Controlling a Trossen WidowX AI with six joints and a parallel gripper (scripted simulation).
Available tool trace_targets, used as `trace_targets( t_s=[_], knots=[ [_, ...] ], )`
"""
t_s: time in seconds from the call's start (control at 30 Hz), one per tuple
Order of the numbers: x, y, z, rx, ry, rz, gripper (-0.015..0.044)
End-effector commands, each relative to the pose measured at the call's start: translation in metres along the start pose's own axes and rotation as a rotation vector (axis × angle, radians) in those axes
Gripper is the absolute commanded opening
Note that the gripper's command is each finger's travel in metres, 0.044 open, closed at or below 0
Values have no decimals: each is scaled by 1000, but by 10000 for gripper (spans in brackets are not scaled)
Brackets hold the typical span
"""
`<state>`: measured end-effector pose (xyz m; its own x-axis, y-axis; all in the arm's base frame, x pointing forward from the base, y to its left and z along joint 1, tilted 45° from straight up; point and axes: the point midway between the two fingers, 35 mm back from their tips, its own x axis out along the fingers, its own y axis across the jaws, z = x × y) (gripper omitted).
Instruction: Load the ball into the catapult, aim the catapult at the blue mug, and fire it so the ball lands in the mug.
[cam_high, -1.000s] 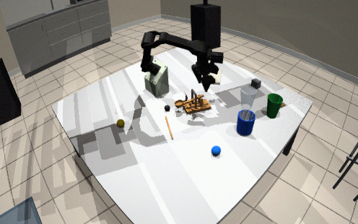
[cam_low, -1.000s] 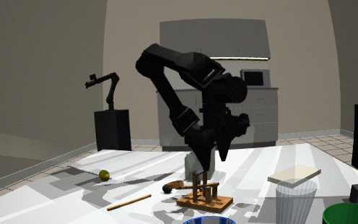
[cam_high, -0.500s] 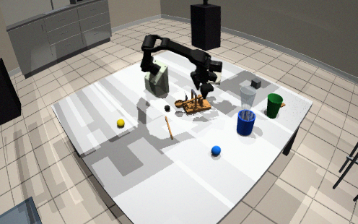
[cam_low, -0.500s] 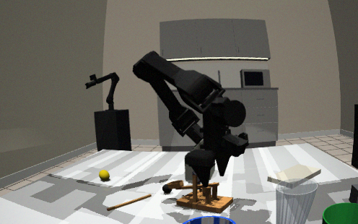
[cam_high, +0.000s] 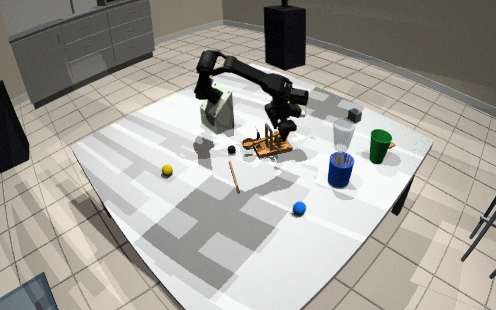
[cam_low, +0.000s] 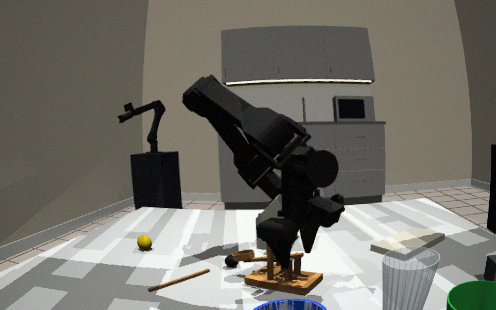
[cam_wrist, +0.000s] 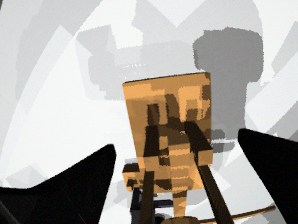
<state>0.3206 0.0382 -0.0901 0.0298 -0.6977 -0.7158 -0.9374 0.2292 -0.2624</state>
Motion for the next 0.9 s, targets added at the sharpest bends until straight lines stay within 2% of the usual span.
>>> trace_targets(
  t_s=[0.0,0.5,0.87],
  knots=[
    [6,0,0,-4,4,-5,440],
    [29,1,-1,-4,6,-5,440],
    [26,0,-1,1,2,-1,151]
  ],
)
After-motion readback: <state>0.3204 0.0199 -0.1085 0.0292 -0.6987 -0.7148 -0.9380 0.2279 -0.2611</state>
